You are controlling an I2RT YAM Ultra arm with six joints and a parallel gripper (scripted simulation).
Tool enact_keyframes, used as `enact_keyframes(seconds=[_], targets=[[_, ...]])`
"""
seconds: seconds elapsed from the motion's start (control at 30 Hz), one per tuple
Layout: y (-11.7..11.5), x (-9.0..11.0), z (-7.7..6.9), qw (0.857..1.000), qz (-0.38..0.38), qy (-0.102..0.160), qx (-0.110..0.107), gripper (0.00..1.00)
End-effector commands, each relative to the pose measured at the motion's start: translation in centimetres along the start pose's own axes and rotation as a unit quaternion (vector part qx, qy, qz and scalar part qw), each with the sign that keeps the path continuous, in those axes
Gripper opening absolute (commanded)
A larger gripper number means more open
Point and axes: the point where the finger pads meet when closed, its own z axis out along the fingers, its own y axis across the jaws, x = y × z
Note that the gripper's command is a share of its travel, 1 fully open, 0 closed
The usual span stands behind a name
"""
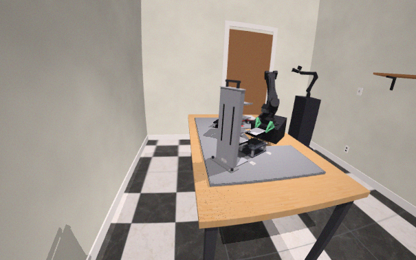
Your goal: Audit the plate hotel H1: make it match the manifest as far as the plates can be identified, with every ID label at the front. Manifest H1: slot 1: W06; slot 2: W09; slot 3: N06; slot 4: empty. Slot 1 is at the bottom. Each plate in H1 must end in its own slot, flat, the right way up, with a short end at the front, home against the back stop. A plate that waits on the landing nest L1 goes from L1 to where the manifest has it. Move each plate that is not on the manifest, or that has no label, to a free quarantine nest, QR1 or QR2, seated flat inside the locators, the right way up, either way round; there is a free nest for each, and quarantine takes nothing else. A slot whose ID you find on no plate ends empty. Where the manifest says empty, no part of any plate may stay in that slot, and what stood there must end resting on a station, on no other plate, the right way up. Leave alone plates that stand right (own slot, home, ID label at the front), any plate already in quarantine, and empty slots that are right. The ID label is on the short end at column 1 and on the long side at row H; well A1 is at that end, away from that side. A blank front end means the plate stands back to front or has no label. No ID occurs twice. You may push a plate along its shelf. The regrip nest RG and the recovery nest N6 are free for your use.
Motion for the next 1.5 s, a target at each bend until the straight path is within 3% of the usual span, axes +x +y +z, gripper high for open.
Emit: enact_keyframes(seconds=[0.0,1.47], targets=[[0.5,-2.0,-0.7,1.000,0.010,-0.019,-0.003,0.86],[0.4,-4.8,-3.8,1.000,0.011,-0.019,-0.003,0.86]])
